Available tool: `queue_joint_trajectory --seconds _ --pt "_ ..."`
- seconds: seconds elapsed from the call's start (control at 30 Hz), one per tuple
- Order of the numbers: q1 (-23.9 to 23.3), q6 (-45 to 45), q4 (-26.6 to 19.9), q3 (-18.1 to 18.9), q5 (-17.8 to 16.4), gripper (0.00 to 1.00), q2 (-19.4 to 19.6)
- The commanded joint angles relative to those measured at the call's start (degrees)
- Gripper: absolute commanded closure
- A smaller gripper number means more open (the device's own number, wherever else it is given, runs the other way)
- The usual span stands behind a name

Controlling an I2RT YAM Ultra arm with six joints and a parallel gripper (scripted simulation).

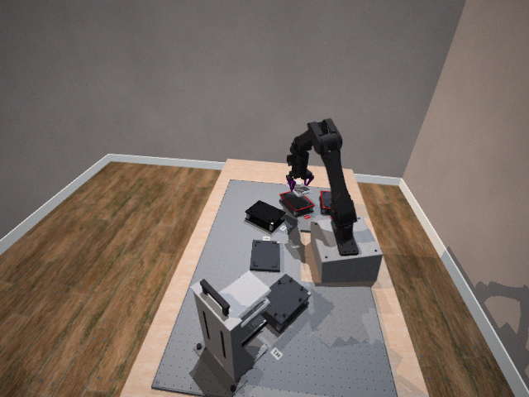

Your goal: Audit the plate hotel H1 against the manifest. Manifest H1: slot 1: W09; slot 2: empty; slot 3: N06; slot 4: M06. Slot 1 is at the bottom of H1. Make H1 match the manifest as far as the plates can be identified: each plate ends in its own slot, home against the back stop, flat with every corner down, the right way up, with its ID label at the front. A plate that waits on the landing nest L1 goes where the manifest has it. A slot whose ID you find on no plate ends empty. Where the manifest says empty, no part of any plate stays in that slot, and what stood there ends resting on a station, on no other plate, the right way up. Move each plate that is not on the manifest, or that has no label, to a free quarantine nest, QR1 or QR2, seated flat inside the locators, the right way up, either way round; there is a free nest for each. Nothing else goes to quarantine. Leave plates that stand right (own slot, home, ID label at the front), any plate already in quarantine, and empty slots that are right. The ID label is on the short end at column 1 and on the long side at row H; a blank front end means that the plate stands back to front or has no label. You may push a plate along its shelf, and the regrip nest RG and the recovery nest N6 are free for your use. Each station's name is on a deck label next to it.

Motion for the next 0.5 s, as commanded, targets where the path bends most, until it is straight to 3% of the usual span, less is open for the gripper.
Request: queue_joint_trajectory --seconds 0.0,0.47 --pt "-0.05 0.14 0.28 0.18 -0.02 0.14 -1.15" --pt "0.06 0.25 0.92 -0.41 -0.02 0.14 -1.12"
